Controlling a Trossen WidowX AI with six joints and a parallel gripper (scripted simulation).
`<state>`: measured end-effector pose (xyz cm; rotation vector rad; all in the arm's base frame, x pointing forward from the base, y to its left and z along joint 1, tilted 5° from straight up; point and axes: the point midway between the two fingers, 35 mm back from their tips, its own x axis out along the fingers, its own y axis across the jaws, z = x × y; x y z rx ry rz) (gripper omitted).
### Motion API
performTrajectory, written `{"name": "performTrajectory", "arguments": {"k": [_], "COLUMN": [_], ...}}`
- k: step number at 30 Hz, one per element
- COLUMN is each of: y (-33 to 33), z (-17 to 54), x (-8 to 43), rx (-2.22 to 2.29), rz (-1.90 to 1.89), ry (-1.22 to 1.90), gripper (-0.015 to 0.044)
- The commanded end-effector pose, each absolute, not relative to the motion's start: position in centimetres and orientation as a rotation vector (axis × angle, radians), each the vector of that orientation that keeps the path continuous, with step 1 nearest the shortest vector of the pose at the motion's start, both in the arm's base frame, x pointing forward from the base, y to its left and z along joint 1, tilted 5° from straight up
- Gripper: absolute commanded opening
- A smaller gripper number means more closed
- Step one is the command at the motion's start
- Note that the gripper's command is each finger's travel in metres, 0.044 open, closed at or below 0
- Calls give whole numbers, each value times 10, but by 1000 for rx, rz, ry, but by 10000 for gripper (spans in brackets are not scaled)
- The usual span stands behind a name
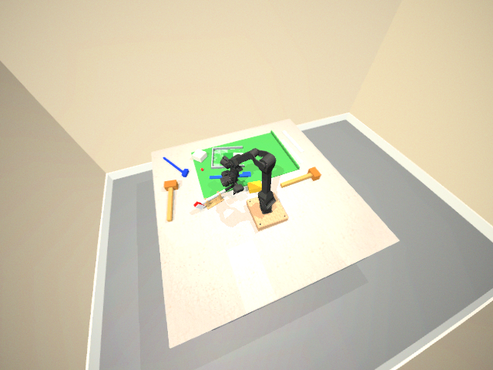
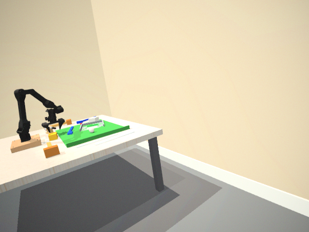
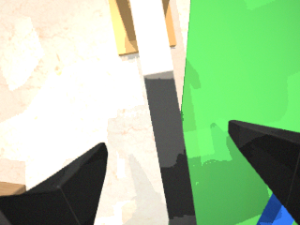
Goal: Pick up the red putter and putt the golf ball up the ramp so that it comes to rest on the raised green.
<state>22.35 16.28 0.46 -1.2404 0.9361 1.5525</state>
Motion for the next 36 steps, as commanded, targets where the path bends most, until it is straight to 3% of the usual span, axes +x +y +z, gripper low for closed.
{"name": "performTrajectory", "arguments": {"k": [1,15,24,36], "y": [161,163,163,169], "z": [1,4,5,65], "x": [222,223,224,228], "rx": [-1245,-1240,-1240,-1239], "rz": [1559,1553,1553,1554], "ry": [943,937,937,938], "gripper": [440,72,0,0]}}
